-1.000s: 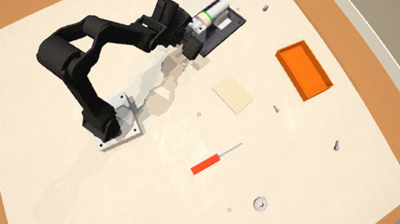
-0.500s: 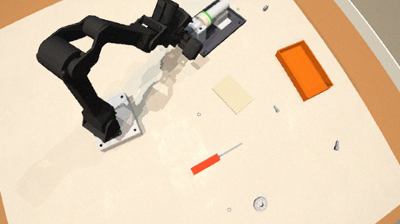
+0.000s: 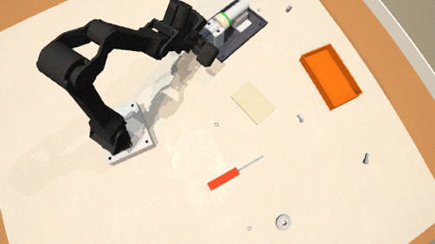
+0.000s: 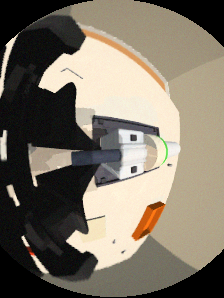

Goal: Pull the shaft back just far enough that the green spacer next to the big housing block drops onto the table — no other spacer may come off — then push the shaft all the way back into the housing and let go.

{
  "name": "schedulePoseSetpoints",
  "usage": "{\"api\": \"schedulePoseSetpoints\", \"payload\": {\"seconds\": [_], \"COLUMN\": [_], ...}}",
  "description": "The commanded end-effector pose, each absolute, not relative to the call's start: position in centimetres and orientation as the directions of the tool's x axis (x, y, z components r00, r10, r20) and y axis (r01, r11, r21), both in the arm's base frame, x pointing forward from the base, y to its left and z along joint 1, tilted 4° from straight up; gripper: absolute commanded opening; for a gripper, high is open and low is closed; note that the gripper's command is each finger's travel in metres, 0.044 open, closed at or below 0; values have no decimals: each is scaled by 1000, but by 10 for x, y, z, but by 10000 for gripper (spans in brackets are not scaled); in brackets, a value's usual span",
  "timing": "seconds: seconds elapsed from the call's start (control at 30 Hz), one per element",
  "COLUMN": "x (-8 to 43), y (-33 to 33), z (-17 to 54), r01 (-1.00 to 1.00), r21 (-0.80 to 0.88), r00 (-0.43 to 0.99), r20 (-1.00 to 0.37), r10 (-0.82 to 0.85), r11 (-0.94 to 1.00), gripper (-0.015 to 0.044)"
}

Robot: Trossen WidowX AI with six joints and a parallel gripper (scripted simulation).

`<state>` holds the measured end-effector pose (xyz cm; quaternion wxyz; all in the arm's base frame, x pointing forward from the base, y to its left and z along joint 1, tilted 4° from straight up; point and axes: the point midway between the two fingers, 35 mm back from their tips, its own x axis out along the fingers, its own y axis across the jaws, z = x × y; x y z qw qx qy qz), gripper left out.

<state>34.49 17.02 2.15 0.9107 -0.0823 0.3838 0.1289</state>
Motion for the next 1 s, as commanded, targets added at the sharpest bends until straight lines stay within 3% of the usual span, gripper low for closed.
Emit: {"api": "schedulePoseSetpoints", "payload": {"seconds": [0.0,0.97], "x": [341,337], "y": [168,167], "z": [22,22], "r01": [-296,-296], "r21": [-52,-52], "r00": [672,672], "r20": [-721,-721], "r10": [169,169], "r11": [954,954], "gripper": [0,0]}}
